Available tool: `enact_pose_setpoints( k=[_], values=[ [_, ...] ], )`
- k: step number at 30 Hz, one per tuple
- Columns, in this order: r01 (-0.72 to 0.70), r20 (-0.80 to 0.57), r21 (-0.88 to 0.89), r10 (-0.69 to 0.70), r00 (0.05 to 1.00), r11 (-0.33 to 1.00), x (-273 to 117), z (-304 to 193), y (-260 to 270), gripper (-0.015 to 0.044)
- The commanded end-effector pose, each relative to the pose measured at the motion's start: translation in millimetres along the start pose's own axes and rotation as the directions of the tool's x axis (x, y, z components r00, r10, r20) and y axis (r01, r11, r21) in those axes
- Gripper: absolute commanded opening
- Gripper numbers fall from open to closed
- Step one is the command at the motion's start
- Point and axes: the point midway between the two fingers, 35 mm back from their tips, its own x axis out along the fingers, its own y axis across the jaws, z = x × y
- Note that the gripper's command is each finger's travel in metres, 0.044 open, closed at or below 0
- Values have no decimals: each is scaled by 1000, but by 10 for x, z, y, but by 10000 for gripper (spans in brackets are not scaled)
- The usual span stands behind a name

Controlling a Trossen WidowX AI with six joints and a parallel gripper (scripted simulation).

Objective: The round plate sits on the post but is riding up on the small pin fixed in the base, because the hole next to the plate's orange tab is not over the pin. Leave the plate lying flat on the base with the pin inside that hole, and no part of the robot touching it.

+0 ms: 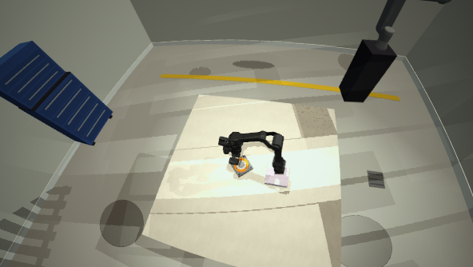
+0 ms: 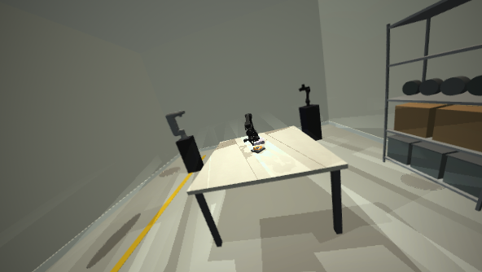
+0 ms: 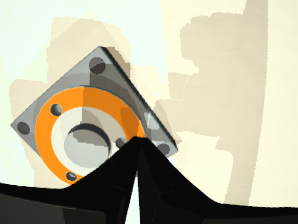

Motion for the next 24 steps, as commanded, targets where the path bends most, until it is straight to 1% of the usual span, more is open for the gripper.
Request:
enact_pose_setpoints(
  k=[1,5,24],
  values=[
    [1,-29,-8,-1,1000,1000,234,-51,1,0],
    [1,-29,-8,-1,1000,1000,370,-63,2,0],
    [2,-30,-8,-2,1000,1000,372,-245,-73,0]
  ],
)
